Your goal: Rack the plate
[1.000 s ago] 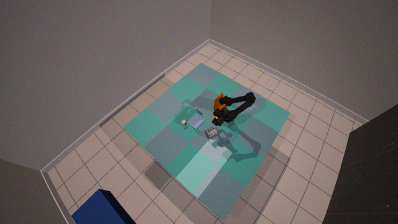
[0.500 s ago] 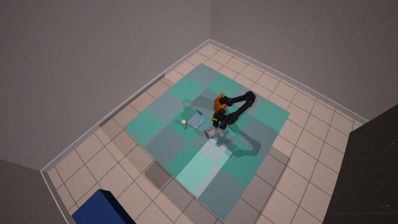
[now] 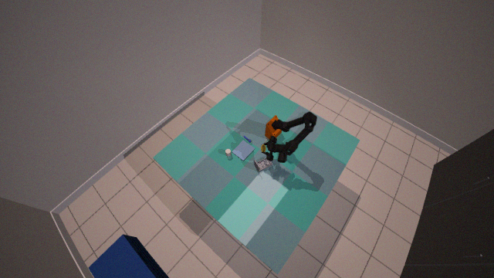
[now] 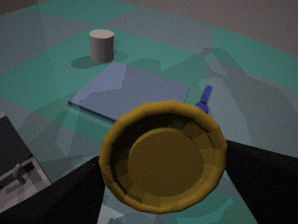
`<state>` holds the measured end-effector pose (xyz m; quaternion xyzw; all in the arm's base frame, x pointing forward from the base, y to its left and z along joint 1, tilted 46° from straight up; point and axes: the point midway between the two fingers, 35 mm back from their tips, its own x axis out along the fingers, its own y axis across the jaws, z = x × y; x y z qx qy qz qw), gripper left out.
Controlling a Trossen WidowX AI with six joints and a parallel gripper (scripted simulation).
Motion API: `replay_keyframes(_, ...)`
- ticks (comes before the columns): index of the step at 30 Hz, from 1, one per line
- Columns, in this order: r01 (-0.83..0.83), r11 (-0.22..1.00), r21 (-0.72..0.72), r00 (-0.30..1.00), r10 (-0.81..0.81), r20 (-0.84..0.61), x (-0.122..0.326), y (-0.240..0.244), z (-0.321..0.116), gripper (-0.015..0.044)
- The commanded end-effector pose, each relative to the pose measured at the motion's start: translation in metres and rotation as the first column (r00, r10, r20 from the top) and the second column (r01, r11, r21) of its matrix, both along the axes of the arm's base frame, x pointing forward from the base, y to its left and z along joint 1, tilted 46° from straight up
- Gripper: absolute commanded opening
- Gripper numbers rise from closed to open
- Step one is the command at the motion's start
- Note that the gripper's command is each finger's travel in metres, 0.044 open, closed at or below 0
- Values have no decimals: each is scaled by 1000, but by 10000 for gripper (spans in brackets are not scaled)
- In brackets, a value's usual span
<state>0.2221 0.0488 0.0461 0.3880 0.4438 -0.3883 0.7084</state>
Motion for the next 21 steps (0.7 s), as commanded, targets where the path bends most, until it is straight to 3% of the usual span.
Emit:
replay_keyframes(1, -25, 998, -52, 996, 30, 84, 4, 4, 2, 0)
replay_keyframes(21, -84, 970, -230, 880, 181, 439, 12, 32, 17, 0)
